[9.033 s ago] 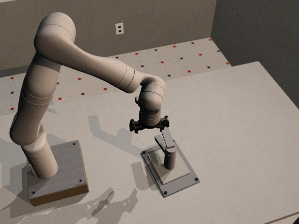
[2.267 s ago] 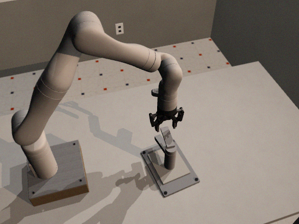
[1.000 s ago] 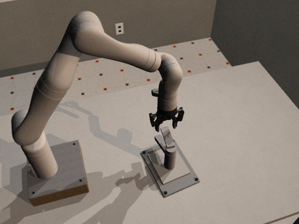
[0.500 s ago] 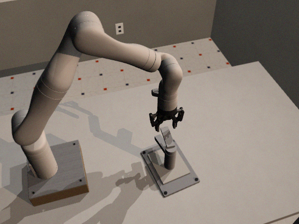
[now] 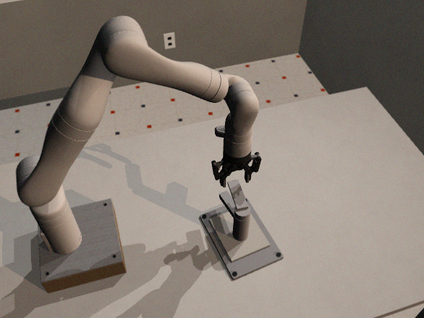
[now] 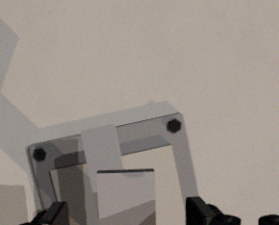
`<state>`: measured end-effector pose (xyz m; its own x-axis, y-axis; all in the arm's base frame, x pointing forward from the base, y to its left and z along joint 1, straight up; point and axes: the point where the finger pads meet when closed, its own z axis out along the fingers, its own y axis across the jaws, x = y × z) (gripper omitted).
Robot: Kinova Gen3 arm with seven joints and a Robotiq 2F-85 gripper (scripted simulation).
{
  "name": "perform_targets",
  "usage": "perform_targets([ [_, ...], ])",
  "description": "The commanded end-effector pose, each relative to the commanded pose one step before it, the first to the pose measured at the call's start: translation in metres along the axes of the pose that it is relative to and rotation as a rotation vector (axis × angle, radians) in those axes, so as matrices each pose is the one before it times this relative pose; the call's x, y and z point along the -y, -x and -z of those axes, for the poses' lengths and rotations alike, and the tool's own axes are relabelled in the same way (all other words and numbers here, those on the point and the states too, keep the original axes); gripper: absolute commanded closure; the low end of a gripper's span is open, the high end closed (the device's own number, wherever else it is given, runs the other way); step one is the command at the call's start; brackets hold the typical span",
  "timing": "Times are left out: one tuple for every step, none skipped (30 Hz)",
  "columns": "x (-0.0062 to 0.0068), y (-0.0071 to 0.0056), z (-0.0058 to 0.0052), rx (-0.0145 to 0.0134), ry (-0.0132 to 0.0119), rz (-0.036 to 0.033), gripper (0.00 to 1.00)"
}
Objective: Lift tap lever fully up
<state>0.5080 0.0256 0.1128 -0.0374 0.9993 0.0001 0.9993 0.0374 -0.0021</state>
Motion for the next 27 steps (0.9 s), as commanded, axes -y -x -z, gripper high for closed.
perform_targets([
  [-0.00048,-0.00002,0.00055,-0.00011,0.00194,-0.00002,0.26],
  [0.00000,0.00000,-0.00022,0.00000,0.00000,0.00000,0.26],
  [0.00000,0.00000,-0.00028,0.00000,0.00000,0.00000,0.26],
  [0.00000,0.00000,-0.00033,0.00000,0.00000,0.00000,0.26],
  [0.00000,0.00000,-0.00039,0.00000,0.00000,0.00000,0.26],
  [0.00000,0.00000,-0.00045,0.00000,0.00000,0.00000,0.26],
  [0.00000,0.00000,0.00000,0.00000,0.00000,0.00000,0.26],
  [0.00000,0.00000,0.00000,0.00000,0.00000,0.00000,0.26],
  [0.00000,0.00000,-0.00051,0.00000,0.00000,0.00000,0.26],
  [0.00000,0.00000,-0.00057,0.00000,0.00000,0.00000,0.26],
  [0.00000,0.00000,-0.00063,0.00000,0.00000,0.00000,0.26],
  [0.00000,0.00000,-0.00069,0.00000,0.00000,0.00000,0.26],
  [0.00000,0.00000,-0.00075,0.00000,0.00000,0.00000,0.26],
  [0.00000,0.00000,-0.00080,0.00000,0.00000,0.00000,0.26],
  [0.00000,0.00000,-0.00085,0.00000,0.00000,0.00000,0.26],
  [0.00000,0.00000,-0.00090,0.00000,0.00000,0.00000,0.26],
  [0.00000,0.00000,-0.00095,0.00000,0.00000,0.00000,0.26],
  [0.00000,0.00000,-0.00099,0.00000,0.00000,0.00000,0.26],
  [0.00000,0.00000,-0.00104,0.00000,0.00000,0.00000,0.26],
  [0.00000,0.00000,-0.00107,0.00000,0.00000,0.00000,0.26],
  [0.00000,0.00000,-0.00110,0.00000,0.00000,0.00000,0.26],
  [0.00000,0.00000,-0.00113,0.00000,0.00000,0.00000,0.26],
  [0.00000,0.00000,-0.00116,0.00000,0.00000,0.00000,0.26],
  [0.00000,0.00000,0.00000,0.00000,0.00000,0.00000,0.26],
  [0.00000,0.00000,0.00000,0.00000,0.00000,0.00000,0.26],
  [0.00000,0.00000,-0.00117,0.00000,0.00000,0.00000,0.26],
  [0.00000,0.00000,-0.00118,0.00000,0.00000,0.00000,0.26],
])
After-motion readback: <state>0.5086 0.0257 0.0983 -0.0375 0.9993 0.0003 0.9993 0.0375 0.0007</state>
